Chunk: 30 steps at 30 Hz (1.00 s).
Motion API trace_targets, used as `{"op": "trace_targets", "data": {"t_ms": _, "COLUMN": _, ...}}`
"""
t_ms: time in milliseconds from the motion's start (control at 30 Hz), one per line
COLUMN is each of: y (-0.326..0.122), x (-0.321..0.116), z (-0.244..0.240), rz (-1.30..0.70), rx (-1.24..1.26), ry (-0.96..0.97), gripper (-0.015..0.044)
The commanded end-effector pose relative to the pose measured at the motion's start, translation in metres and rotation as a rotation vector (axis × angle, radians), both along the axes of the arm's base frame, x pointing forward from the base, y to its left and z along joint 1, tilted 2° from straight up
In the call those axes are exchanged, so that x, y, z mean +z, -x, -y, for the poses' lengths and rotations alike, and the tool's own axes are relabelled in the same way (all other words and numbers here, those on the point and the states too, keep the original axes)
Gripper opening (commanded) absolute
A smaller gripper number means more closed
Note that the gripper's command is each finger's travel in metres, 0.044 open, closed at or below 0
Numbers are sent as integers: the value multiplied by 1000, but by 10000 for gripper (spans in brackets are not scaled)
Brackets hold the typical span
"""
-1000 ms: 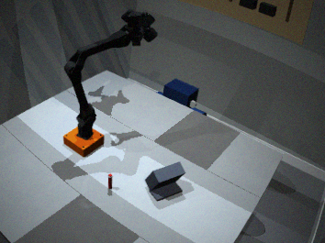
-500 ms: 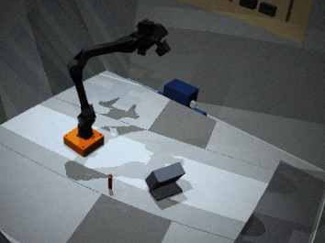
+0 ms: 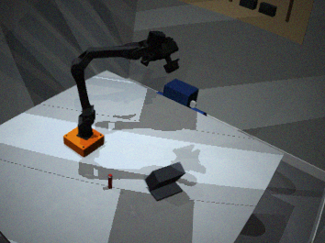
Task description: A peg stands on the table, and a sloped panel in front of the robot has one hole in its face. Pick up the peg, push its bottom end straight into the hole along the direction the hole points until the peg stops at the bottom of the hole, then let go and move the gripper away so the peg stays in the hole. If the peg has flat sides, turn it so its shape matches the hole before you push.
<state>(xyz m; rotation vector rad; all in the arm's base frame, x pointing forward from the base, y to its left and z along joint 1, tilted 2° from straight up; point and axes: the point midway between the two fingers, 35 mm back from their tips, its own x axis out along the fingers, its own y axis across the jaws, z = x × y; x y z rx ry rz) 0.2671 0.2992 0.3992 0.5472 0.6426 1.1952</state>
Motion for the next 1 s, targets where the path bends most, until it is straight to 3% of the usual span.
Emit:
{"op": "trace_targets", "data": {"t_ms": 0, "y": -21, "x": -17, "z": 12, "rz": -18, "rx": -71, "ry": 47, "gripper": 440}}
{"op": "trace_targets", "data": {"t_ms": 967, "y": -122, "x": -125, "z": 159, "rz": -184, "rx": -562, "ry": 385, "gripper": 440}}
